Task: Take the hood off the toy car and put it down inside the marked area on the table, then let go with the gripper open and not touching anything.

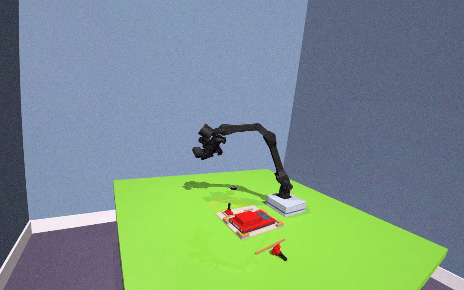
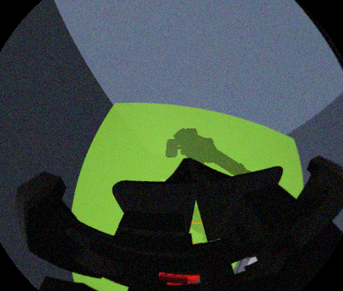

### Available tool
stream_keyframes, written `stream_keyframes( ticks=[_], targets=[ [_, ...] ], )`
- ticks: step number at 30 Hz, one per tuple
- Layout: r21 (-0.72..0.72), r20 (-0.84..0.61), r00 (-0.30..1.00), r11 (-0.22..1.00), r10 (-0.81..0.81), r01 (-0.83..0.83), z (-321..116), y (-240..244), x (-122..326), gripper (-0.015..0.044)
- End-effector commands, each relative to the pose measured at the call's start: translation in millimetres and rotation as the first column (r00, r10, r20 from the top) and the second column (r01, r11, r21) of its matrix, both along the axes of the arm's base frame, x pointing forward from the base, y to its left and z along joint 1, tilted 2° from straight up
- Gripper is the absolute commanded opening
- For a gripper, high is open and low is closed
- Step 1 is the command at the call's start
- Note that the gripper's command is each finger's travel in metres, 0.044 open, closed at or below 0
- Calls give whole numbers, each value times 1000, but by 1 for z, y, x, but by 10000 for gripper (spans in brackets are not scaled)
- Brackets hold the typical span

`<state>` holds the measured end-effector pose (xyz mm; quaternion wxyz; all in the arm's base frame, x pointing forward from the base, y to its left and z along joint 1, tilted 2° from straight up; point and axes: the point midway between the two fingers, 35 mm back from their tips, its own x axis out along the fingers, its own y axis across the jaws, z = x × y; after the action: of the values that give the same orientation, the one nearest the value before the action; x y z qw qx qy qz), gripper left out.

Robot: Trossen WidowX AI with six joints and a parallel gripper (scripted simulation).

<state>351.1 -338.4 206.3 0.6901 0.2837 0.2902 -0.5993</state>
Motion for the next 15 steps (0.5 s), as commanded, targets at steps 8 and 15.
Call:
stream_keyframes(
  ticks=[8,15],
  targets=[
    [100,-72,969,969,235,-227,-22,66,32,210],
    [203,-130,869,871,478,-448,-41,139,47,394]
  ],
)
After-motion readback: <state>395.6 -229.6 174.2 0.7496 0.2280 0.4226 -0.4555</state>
